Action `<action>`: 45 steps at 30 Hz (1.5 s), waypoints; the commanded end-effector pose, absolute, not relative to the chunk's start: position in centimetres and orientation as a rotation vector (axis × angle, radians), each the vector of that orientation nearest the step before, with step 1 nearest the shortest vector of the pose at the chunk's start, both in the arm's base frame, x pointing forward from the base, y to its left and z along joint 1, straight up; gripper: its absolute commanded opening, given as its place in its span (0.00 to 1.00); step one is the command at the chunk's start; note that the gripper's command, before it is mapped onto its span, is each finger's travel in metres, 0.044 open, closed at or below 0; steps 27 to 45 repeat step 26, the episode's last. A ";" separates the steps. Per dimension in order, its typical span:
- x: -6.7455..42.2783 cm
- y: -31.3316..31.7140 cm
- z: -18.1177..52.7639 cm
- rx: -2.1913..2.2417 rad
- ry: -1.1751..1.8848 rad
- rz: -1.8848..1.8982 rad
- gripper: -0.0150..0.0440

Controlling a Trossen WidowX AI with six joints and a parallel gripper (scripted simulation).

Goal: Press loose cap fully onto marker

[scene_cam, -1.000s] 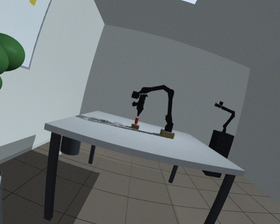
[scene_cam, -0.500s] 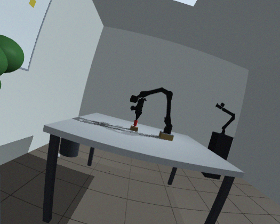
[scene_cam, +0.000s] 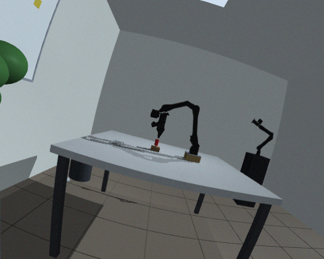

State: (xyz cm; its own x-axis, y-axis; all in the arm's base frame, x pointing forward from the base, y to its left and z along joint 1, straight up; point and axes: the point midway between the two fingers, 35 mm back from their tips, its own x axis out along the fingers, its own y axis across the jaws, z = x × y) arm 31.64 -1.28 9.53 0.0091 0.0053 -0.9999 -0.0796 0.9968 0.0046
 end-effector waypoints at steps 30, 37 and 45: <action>31.7 -1.3 17.3 -0.060 1.533 0.064 1.00; 31.7 -1.3 17.3 -0.060 1.533 0.064 1.00; 31.7 -1.3 17.3 -0.060 1.533 0.064 1.00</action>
